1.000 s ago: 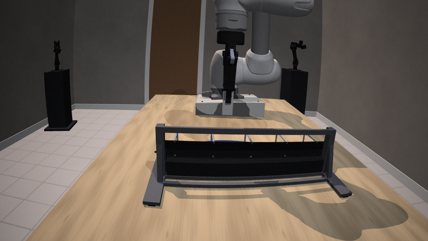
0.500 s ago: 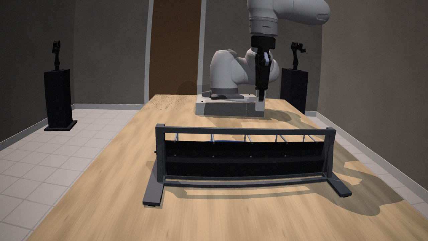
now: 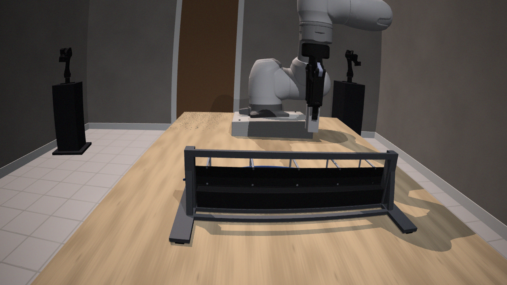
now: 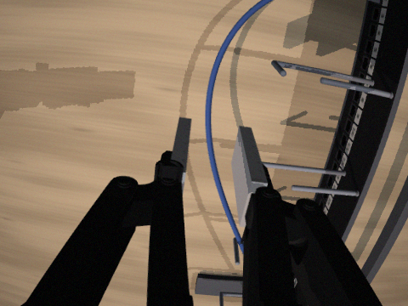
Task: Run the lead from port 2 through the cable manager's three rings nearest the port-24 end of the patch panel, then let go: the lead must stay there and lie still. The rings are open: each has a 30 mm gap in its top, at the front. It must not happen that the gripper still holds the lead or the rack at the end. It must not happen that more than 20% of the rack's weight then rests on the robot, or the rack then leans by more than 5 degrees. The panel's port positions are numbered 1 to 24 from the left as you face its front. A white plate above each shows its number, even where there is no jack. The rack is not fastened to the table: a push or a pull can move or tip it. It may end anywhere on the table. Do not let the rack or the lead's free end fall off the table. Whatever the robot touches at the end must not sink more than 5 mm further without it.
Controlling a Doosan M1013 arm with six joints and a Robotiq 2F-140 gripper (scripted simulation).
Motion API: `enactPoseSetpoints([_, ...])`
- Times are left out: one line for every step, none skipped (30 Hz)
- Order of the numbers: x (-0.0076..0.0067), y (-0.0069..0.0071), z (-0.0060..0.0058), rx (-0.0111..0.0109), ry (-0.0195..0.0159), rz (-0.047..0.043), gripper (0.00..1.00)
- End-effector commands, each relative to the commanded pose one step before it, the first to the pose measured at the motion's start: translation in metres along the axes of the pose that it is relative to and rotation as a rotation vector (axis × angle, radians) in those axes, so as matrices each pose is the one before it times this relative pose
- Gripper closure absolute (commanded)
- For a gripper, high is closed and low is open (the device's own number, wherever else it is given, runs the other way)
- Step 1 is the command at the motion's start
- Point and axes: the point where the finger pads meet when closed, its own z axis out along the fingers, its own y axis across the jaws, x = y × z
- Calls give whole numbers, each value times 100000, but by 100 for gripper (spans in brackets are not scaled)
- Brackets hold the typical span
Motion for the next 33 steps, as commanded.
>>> enactPoseSetpoints([12, -5, -16, -15, 17, -15, 80])
enactPoseSetpoints([0, 0, 0, 0, 0, 0, 80])
enactPoseSetpoints([0, 0, 0, 0, 0, 0, 80])
enactPoseSetpoints([0, 0, 0, 0, 0, 0, 80])
enactPoseSetpoints([0, 0, 0, 0, 0, 0, 80])
enactPoseSetpoints([0, 0, 0, 0, 0, 0, 80])
enactPoseSetpoints([0, 0, 0, 0, 0, 0, 80])
enactPoseSetpoints([0, 0, 0, 0, 0, 0, 80])
enactPoseSetpoints([0, 0, 0, 0, 0, 0, 80])
enactPoseSetpoints([0, 0, 0, 0, 0, 0, 80])
enactPoseSetpoints([0, 0, 0, 0, 0, 0, 80])
enactPoseSetpoints([0, 0, 0, 0, 0, 0, 80])
enactPoseSetpoints([0, 0, 0, 0, 0, 0, 80])
enactPoseSetpoints([0, 0, 0, 0, 0, 0, 80])
enactPoseSetpoints([0, 0, 0, 0, 0, 0, 80])
enactPoseSetpoints([0, 0, 0, 0, 0, 0, 80])
enactPoseSetpoints([0, 0, 0, 0, 0, 0, 80])
enactPoseSetpoints([0, 0, 0, 0, 0, 0, 80])
enactPoseSetpoints([0, 0, 1, 0, 0, 0, 80])
enactPoseSetpoints([0, 0, 3, 0, 0, 0, 80])
enactPoseSetpoints([0, 0, 9, 0, 0, 0, 80])
enactPoseSetpoints([0, 0, 0, 0, 0, 0, 80])
enactPoseSetpoints([0, 0, 0, 0, 0, 0, 80])
enactPoseSetpoints([0, 0, 17, 0, 0, 0, 80])
enactPoseSetpoints([0, 0, 27, 0, 0, 0, 80])
enactPoseSetpoints([0, 0, 39, 0, 0, 0, 80])
enactPoseSetpoints([0, 0, 52, 0, 0, 0, 80])
enactPoseSetpoints([0, 0, 67, 0, 0, 0, 80])
enactPoseSetpoints([0, 0, 83, 0, 0, 0, 80])
enactPoseSetpoints([0, 0, 100, 0, 0, 0, 80])
enactPoseSetpoints([0, 0, 117, 0, 0, 0, 80])
enactPoseSetpoints([0, 0, 134, 0, 0, 0, 80])
enactPoseSetpoints([0, 0, 152, 0, 0, 0, 80])
